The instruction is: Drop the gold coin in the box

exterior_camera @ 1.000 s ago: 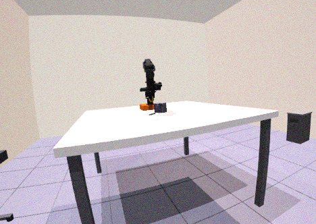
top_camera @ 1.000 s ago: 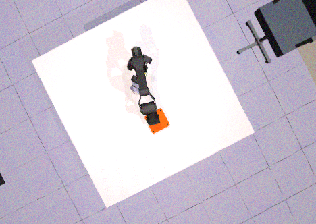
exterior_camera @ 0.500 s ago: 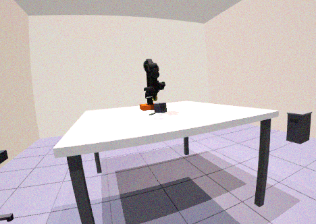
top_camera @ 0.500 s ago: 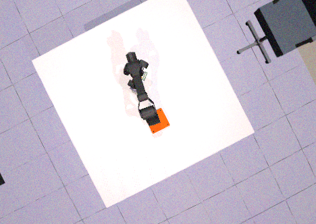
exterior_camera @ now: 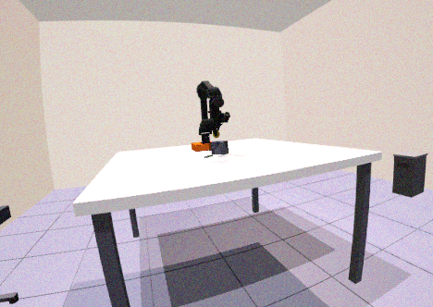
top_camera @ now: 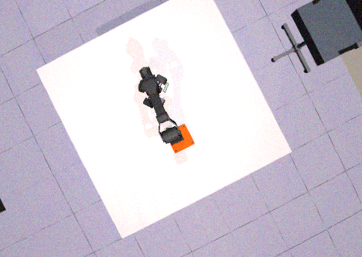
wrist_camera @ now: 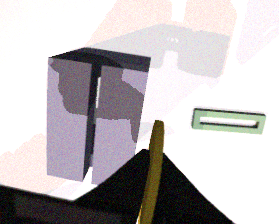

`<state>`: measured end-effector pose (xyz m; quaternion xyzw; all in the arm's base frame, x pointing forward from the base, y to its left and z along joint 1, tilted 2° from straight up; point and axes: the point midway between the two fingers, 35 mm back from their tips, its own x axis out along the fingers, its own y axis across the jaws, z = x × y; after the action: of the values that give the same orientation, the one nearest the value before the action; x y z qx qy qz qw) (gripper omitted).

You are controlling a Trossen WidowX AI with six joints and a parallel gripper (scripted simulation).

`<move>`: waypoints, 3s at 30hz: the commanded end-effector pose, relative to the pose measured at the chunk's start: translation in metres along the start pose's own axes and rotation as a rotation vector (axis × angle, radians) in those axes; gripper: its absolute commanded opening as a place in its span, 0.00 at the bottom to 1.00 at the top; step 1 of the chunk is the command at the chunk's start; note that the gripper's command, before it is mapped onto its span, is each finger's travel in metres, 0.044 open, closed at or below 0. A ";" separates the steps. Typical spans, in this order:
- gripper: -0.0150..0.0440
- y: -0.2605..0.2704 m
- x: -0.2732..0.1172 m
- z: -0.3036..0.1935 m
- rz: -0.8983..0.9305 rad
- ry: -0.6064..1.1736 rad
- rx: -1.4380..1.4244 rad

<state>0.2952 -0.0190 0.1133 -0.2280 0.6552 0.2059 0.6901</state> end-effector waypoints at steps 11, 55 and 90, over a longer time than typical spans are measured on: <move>0.25 0.035 0.003 -0.006 0.000 0.005 0.004; 0.25 0.039 0.006 -0.007 0.003 -0.001 0.005; 0.25 0.039 0.019 -0.008 0.003 -0.001 0.007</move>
<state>0.2678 0.0078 0.0950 -0.2264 0.6531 0.2055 0.6928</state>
